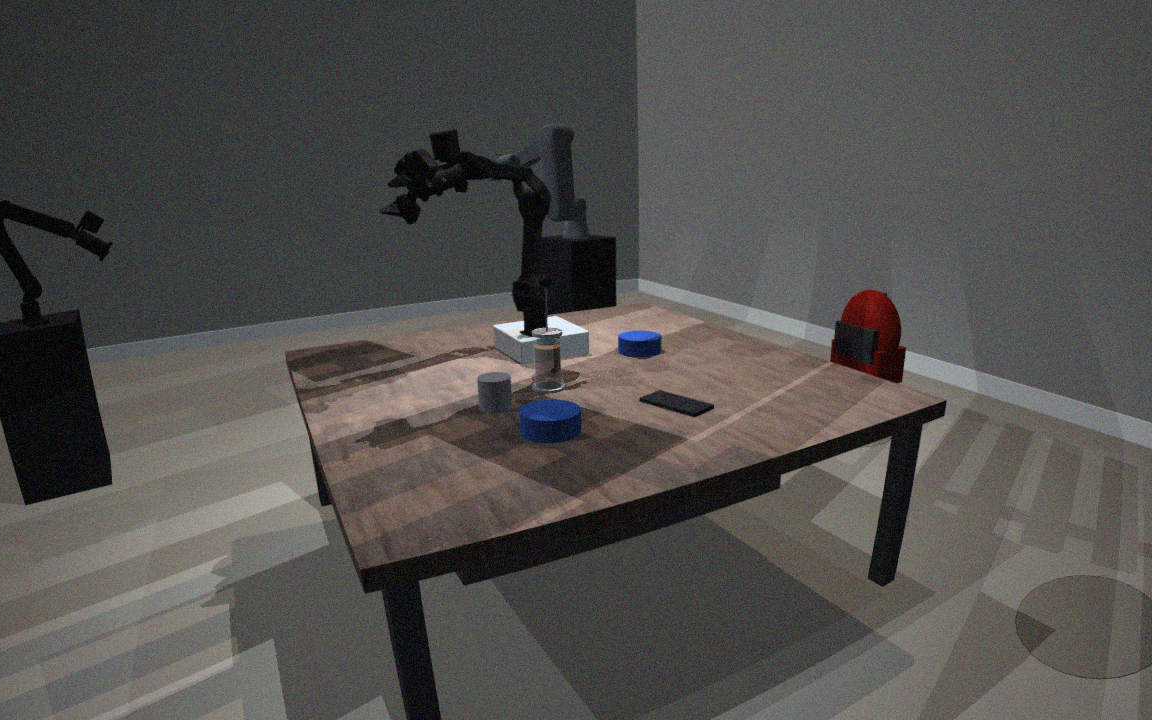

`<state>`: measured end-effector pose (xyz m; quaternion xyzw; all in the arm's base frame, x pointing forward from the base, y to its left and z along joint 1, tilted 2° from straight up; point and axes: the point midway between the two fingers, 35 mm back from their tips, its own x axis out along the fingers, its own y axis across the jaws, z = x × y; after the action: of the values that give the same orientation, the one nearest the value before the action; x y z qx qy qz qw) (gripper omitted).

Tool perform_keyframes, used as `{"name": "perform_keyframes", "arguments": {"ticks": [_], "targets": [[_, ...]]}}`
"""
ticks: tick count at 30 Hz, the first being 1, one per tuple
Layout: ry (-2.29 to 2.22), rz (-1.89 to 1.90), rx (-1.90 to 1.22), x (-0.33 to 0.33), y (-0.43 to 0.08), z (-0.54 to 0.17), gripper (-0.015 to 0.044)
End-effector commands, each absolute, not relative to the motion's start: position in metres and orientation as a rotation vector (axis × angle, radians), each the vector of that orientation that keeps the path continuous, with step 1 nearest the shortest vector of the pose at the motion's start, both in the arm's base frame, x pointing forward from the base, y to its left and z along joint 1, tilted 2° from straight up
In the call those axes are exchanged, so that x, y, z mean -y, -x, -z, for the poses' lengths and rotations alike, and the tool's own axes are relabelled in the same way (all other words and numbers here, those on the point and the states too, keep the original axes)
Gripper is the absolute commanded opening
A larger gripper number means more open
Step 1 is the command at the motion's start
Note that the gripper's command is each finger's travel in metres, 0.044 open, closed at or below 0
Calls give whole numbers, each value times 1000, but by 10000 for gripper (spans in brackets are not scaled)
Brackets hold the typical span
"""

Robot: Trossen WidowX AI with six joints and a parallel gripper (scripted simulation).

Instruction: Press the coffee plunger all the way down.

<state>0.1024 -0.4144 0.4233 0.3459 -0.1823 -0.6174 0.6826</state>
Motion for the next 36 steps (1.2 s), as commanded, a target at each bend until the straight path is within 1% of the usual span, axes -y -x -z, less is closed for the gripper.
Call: {"name": "perform_keyframes", "arguments": {"ticks": [1, 2, 5, 10, 14, 18, 23, 28, 36], "targets": [[-773, 1380, 400, 412, -104, -423, 426], [-768, 1371, 383, 408, -108, -422, 440], [-733, 1314, 283, 383, -131, -416, 440], [-617, 1141, 39, 312, -177, -395, 440], [-492, 970, -145, 248, -201, -372, 440], [-344, 778, -304, 186, -211, -345, 440], [-145, 531, -457, 117, -203, -306, 440], [-117, 498, -474, 109, -201, -291, 440], [-118, 500, -474, 110, -200, -240, 440]]}}
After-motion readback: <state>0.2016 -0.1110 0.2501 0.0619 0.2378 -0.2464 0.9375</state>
